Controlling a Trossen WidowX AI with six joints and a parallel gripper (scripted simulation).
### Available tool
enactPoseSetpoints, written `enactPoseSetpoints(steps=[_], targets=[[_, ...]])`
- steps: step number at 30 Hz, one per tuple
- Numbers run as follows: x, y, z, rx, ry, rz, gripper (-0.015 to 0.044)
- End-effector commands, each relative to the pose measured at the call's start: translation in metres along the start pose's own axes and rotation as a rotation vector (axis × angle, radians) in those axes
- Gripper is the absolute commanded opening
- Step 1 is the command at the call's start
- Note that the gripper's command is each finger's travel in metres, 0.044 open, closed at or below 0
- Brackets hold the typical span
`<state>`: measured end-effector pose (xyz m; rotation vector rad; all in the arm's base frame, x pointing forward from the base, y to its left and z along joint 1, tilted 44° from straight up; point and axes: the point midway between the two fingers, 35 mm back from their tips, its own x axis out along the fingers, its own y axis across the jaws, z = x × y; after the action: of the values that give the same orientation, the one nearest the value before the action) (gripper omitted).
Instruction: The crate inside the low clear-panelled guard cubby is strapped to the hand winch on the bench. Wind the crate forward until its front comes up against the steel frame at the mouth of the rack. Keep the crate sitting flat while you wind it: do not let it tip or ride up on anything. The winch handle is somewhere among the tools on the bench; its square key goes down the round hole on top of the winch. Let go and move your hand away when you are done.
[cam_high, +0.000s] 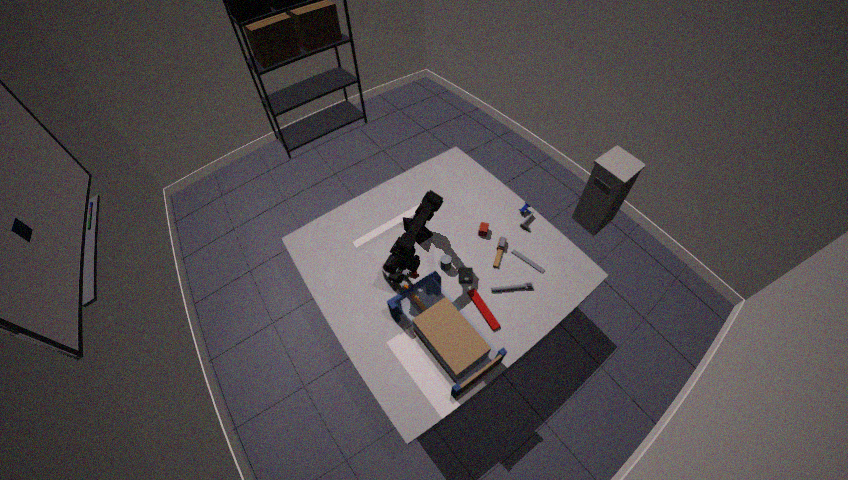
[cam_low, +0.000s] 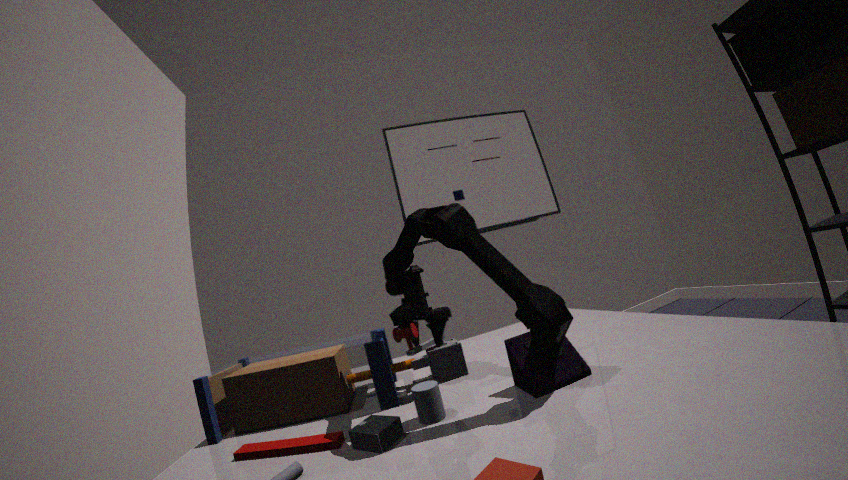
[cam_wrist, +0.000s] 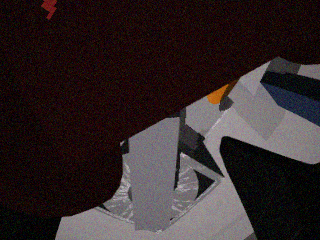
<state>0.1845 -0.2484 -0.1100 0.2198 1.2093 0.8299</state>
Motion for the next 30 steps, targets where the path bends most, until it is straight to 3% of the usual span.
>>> enactPoseSetpoints(steps=[1, 11, 23, 30], targets=[[-0.0009, -0.0002, -0.0001, 0.000, 0.000, -0.001, 0.0361], [-0.0009, -0.0002, -0.0001, 0.000, 0.000, -0.001, 0.0099], [-0.0009, -0.0002, -0.0001, 0.000, 0.000, -0.001, 0.0000], [-0.0012, 0.0002, -0.0005, 0.000, -0.010, -0.009, 0.0000]])
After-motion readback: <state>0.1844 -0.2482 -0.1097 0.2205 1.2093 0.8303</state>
